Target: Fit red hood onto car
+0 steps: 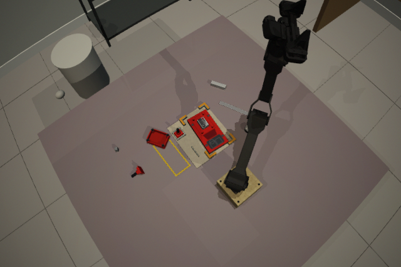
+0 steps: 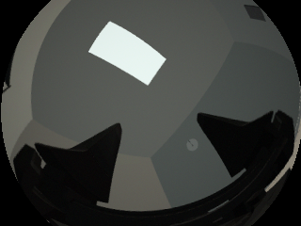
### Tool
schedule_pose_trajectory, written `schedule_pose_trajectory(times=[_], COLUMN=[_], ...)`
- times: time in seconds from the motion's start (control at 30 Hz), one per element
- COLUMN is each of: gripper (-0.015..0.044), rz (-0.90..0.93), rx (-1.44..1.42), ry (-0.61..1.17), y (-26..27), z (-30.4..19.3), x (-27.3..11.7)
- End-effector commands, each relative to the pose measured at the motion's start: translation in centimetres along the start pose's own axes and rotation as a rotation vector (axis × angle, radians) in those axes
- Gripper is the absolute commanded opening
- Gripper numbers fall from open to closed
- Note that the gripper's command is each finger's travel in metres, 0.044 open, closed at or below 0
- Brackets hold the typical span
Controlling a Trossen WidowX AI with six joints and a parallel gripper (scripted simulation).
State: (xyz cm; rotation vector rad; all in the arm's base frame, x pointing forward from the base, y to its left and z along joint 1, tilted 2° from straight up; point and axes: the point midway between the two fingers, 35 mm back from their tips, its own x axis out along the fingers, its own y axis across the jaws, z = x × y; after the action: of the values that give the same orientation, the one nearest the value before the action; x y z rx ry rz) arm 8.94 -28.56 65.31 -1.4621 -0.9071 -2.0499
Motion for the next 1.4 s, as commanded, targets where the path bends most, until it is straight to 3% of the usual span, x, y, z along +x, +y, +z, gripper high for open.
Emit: schedule_pose_trajectory(times=[0.0, 0.5, 0.83, 1.13, 1.37], gripper=[0.0440, 0.0440, 0.0440, 0.0440, 0.0440], rz=[-0.081, -0.409, -0.526, -0.725, -0.812], rx=[-0.093, -0.370, -0.433, -0.610, -0.714], ry=[-0.054, -0.193, -0.308, -0.427, -0.552], y=[-3.7, -17.0, -21.3, -28.1, -30.4], z=[0.7, 6.2, 9.2, 15.4, 19.3], x=[2.3, 7.3, 6.8, 6.7, 5.2])
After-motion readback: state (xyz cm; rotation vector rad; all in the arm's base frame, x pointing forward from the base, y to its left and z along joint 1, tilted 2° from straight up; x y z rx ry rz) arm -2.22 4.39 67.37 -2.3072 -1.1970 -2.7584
